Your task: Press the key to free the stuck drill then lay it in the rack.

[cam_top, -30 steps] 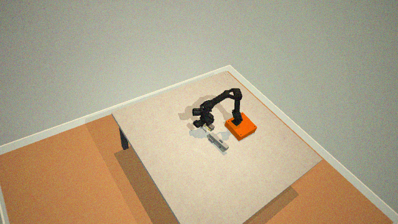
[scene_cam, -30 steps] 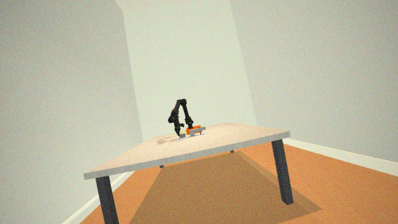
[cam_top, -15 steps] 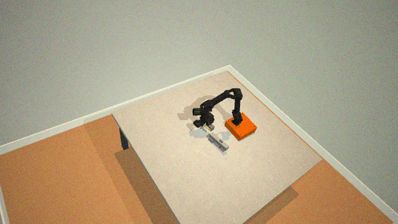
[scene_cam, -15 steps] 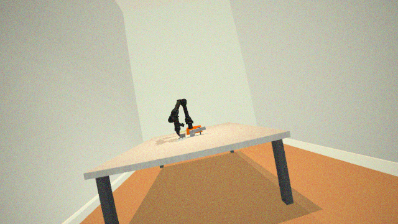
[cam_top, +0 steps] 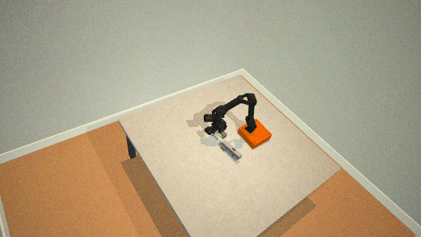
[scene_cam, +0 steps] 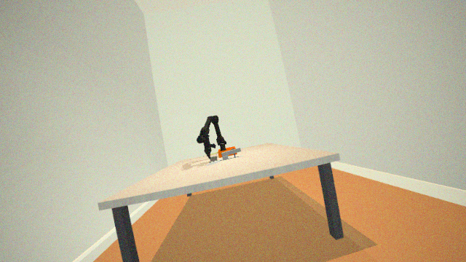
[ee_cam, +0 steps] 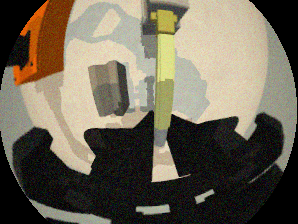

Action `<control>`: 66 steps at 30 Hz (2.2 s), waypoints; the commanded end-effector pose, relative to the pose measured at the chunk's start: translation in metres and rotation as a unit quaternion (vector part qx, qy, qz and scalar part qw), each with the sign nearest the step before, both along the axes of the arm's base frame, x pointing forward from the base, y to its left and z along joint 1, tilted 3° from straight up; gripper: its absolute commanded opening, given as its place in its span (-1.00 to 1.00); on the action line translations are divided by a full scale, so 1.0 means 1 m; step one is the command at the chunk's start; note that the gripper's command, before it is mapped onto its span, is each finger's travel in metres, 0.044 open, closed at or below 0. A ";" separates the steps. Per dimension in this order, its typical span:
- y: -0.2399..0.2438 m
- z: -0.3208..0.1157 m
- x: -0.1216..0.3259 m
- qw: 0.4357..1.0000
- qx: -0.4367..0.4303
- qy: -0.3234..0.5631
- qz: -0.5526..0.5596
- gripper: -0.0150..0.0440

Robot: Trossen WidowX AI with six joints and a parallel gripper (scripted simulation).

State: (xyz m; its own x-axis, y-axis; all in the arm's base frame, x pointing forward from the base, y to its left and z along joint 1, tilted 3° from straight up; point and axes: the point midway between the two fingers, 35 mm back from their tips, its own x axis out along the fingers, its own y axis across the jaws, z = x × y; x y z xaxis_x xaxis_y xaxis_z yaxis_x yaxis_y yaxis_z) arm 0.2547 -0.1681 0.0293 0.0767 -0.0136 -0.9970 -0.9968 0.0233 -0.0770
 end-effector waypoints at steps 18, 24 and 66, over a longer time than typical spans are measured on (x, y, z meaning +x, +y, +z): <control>0.000 0.005 0.001 1.000 0.000 -0.004 0.002 -0.49; 0.000 0.006 0.001 1.000 0.000 -0.004 0.002 -0.49; 0.000 0.011 0.003 1.000 0.000 -0.004 0.002 -0.49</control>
